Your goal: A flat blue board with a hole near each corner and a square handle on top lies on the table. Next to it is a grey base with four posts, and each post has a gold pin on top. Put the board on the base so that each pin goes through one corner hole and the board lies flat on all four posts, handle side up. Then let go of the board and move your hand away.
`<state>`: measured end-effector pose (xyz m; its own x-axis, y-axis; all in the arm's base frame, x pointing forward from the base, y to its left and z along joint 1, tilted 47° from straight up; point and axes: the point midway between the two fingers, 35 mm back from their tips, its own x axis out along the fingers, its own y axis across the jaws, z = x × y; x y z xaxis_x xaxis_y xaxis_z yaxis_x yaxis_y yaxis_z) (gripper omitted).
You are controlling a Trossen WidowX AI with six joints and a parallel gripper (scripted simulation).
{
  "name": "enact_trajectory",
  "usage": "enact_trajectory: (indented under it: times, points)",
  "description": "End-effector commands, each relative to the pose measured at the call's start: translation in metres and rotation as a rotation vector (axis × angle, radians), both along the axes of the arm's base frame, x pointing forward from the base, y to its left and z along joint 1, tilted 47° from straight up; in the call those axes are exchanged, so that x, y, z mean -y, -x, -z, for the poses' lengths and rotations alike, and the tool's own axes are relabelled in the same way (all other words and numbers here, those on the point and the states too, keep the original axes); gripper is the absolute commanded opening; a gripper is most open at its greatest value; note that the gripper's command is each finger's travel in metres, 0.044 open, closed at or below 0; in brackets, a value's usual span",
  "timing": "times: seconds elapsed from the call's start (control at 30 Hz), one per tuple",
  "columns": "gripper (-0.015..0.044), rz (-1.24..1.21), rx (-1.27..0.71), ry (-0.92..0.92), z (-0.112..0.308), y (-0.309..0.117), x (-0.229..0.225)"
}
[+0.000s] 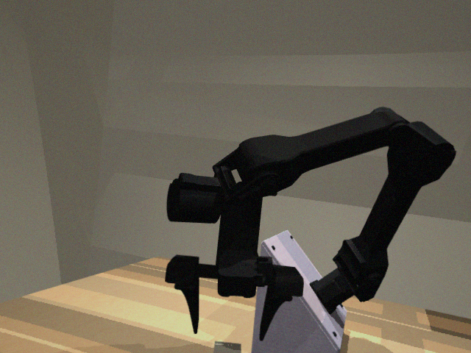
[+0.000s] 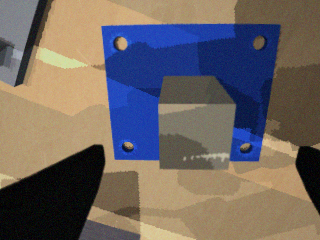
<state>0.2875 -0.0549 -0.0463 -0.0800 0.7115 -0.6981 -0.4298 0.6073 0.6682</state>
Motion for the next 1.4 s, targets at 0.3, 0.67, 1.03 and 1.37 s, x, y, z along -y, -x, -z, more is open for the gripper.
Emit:
enact_trajectory:
  times: [0.3,0.67,1.03,1.37]
  points:
    - [0.044,0.004,-0.002,-0.005,0.015,0.001,-0.016]
    - [0.044,0.004,-0.002,-0.005,0.027,0.002,-0.028]
    - [0.044,0.004,-0.002,-0.007,0.039,0.004,-0.041]
    - [0.0387,0.003,-0.002,-0.009,0.045,0.006,-0.049]
